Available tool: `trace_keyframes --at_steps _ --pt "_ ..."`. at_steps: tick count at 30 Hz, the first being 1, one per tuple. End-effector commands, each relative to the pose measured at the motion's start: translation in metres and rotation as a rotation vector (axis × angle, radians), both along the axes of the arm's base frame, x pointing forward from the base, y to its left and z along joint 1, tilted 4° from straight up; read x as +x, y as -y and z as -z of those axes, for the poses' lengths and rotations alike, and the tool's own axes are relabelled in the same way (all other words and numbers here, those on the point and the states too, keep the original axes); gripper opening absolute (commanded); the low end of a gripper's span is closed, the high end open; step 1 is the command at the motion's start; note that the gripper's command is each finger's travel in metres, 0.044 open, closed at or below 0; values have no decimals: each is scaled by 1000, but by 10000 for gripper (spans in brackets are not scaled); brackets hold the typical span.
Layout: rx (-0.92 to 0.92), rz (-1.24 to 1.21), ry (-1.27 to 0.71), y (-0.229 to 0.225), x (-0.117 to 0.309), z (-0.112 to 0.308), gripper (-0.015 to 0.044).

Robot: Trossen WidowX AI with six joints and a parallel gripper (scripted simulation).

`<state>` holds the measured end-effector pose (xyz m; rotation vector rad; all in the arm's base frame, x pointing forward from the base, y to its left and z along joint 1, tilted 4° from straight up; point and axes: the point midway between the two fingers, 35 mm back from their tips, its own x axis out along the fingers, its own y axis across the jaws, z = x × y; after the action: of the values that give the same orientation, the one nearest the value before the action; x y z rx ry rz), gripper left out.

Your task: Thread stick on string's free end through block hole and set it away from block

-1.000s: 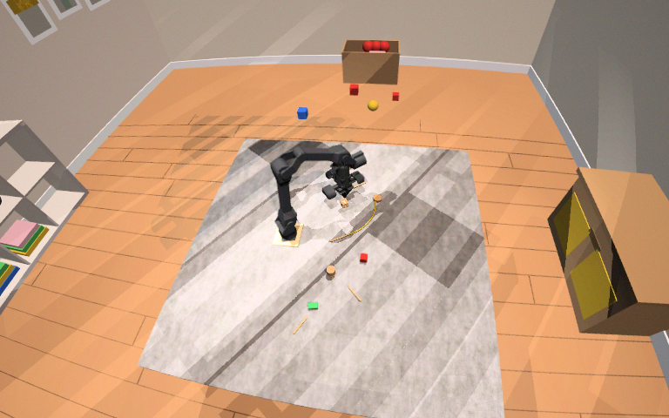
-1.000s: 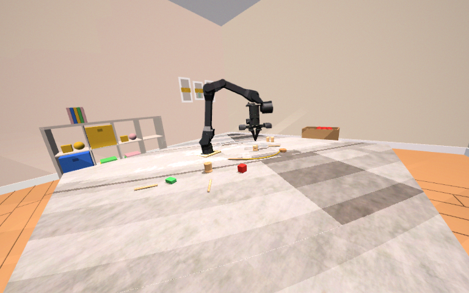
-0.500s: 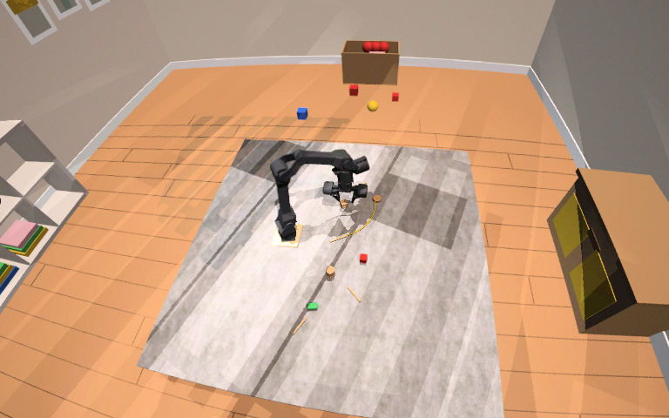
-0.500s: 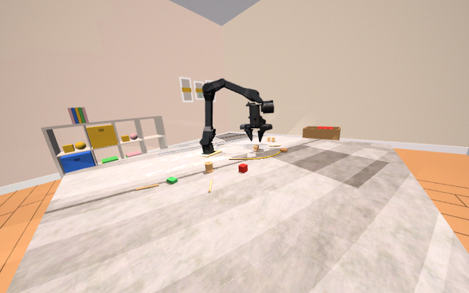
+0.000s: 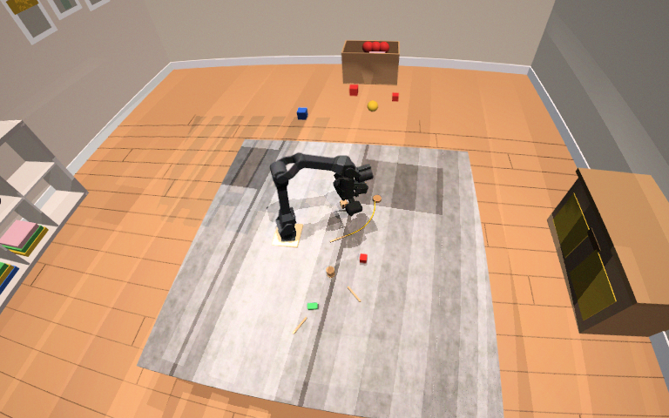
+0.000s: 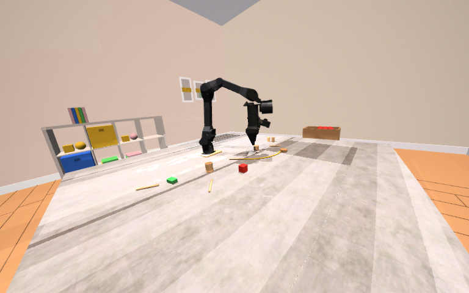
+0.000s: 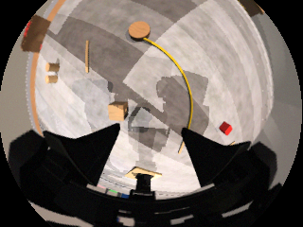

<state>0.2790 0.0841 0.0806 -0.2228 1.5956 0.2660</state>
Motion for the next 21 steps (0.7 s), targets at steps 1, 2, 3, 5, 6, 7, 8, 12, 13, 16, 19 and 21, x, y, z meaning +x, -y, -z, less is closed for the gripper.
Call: trace_keyframes --at_steps 1,2,3,5,6,7,8,12,13,16,19,21 --pt "-49 967 -7 40 -6 -1 440" --pt "-52 1037 -8 42 -6 0 440" --pt "-55 1112 -9 46 -6 0 440" --pt "-60 1252 -11 51 -7 0 440" --pt "-63 1322 -12 53 -7 0 440" --pt "-65 1392 -13 56 -8 0 440" --pt "-68 1462 -15 58 -8 0 440" --pt "-79 1741 -19 68 -10 0 440" --pt "-82 1815 -20 71 -11 0 440" --pt "-89 2024 -23 78 -13 0 440" --pt "-97 2234 -26 84 -15 0 440" --pt "-102 2374 -28 89 -16 1 440"
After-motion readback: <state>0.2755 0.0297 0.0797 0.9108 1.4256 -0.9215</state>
